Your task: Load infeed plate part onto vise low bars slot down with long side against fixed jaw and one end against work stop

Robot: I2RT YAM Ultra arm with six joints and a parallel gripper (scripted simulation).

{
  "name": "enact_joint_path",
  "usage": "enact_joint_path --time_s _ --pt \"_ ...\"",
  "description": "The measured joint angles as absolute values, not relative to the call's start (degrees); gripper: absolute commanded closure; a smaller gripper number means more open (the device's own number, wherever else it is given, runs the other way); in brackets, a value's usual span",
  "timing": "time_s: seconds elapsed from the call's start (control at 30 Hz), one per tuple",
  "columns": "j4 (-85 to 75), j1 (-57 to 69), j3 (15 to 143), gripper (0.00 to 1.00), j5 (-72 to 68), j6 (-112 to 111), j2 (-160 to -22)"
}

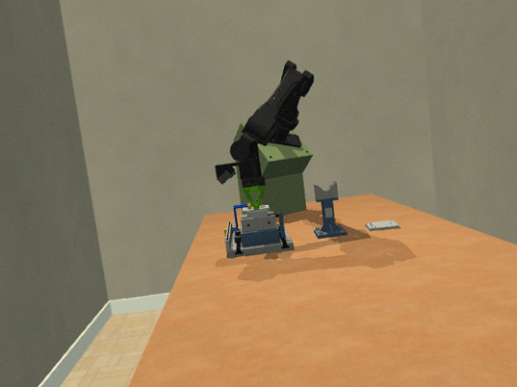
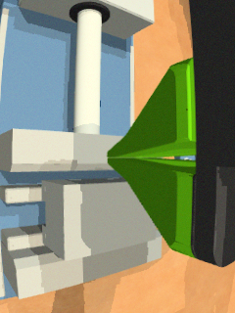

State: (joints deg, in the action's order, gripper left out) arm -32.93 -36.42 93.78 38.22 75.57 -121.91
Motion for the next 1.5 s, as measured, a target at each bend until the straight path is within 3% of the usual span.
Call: enact_joint_path --time_s 1.5 --pt "-31.64 -36.42 93.78 1.00 38.22 76.09 -123.02"
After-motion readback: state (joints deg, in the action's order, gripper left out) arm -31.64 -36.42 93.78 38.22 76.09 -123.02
